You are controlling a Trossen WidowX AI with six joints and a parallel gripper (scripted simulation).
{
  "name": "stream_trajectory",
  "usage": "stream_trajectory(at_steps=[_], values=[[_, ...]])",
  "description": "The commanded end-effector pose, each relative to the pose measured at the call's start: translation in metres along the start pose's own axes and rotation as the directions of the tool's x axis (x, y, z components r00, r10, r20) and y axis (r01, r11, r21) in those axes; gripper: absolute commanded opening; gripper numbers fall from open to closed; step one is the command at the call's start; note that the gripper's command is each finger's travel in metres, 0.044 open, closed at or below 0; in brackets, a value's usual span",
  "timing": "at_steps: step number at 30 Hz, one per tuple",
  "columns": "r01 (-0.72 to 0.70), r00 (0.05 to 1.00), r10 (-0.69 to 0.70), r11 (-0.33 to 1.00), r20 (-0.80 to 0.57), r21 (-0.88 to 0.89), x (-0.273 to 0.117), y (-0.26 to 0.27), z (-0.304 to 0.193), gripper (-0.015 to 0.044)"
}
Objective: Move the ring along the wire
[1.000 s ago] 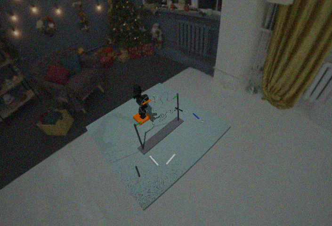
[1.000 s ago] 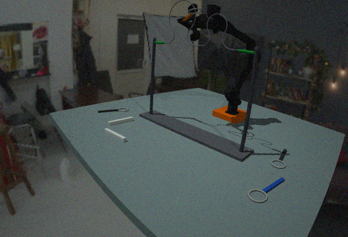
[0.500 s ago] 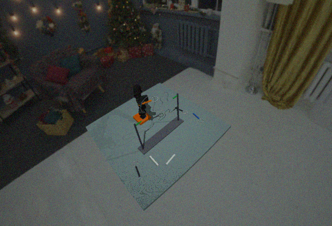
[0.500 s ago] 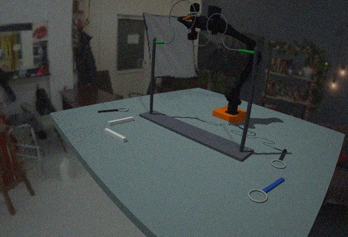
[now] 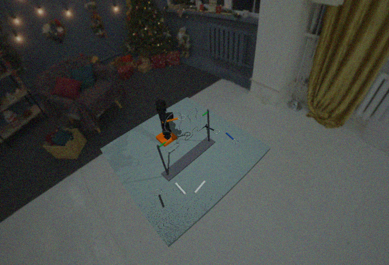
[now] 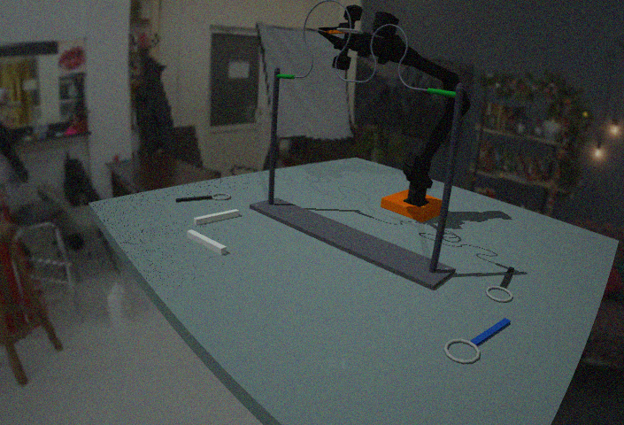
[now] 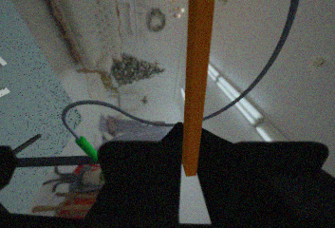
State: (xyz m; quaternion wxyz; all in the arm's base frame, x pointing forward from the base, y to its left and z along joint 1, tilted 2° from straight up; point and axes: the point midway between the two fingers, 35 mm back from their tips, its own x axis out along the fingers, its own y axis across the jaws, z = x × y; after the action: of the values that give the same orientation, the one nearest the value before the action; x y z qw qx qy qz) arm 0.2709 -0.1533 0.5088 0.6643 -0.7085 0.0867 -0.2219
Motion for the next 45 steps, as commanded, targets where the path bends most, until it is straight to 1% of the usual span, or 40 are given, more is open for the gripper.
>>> stream_trajectory(at_steps=[1, 20, 45], values=[[0.022, 1.0, -0.021, 0.999, 0.009, -0.044, 0.0, -0.002, 0.0, -0.015], [0.124, 0.992, -0.115, 0.96, 0.05, -0.252, 0.0, -0.011, 0.002, -0.015], [0.244, 0.97, -0.211, 0.844, 0.122, -0.478, 0.0, -0.018, 0.005, -0.015]])
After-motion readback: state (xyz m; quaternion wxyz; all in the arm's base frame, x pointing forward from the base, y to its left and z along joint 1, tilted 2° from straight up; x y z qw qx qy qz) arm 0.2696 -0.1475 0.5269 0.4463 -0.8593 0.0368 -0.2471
